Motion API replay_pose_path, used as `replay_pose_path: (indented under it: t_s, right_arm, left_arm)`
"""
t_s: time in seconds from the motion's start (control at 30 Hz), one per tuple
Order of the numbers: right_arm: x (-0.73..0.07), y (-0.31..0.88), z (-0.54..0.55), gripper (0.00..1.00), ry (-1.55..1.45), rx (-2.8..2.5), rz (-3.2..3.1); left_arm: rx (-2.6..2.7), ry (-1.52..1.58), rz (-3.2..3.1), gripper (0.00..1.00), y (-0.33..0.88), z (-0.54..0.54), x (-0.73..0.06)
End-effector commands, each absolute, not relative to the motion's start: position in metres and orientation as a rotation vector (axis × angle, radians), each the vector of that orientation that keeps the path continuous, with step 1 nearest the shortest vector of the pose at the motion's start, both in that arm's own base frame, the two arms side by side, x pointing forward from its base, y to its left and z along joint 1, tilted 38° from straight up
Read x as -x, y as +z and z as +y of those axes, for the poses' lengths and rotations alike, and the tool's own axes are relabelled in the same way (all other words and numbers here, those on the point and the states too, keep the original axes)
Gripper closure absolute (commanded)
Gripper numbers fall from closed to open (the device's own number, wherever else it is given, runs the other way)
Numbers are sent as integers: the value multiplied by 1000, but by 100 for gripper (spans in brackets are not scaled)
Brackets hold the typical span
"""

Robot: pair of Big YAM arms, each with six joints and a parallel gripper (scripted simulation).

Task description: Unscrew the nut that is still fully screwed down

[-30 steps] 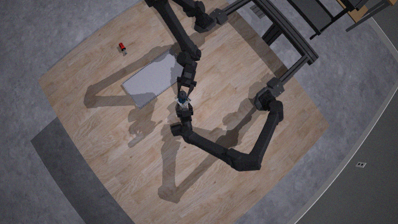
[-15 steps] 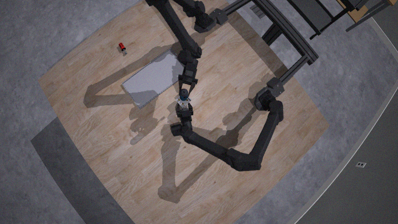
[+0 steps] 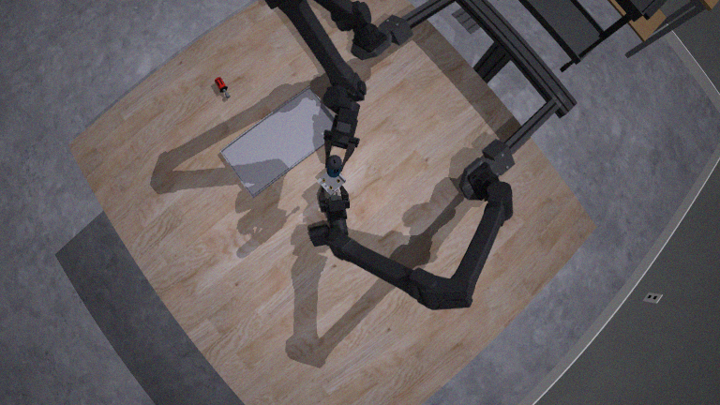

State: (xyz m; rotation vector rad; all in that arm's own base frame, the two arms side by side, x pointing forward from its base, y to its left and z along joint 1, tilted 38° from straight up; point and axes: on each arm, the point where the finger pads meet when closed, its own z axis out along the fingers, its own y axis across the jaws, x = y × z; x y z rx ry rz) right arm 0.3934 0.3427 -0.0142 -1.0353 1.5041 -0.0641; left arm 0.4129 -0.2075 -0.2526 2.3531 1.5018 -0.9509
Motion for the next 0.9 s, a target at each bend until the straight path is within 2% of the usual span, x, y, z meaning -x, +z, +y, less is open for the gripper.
replay_pose_path:
  t_s: [0.0, 0.87]
  right_arm:
    - [-396, 26, 372, 58, -3, 968, 1409]
    - [-369, 21, 349, 58, -11, 989, 1434]
  left_arm:
    - [-2386, -950, 1460, 41, -251, -223, -408]
    - [-2386, -950, 1460, 41, -251, -223, -408]
